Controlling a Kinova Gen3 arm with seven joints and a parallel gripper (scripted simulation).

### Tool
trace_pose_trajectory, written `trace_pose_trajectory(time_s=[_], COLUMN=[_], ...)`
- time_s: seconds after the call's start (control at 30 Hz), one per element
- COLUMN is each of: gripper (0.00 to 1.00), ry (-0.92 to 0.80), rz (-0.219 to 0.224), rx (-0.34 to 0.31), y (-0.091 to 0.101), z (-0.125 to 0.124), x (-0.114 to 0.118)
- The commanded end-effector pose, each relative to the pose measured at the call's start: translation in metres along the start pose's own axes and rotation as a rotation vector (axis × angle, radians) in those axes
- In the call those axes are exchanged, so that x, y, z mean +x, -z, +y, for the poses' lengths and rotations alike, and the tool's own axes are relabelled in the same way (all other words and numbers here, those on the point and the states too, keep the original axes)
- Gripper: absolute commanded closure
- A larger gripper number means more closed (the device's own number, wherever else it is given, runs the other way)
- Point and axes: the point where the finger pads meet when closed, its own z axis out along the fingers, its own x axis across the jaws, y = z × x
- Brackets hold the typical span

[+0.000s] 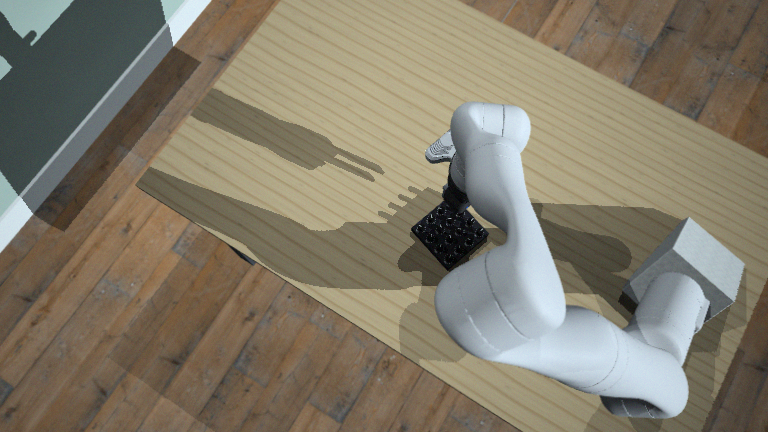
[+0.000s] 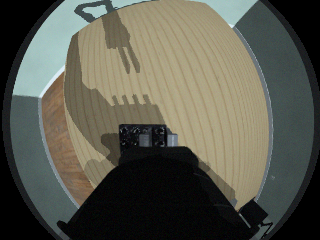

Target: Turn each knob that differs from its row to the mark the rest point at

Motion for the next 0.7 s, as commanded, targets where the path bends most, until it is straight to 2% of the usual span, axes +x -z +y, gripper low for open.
trace_pose_trajectory(time_s=[0.0,0.4,0.47,0.67], gripper=[0.54,0.54,0.54,0.54], ry=[-0.033,-0.354,-0.354,-0.546], rz=[0.004,0.010,0.010,0.012], rx=[-0.001,-0.001,-0.001,0.000], y=[0.000,0.004,0.004,0.006], z=[-0.001,-0.005,-0.005,-0.006], x=[-0.002,-0.011,-0.011,-0.017])
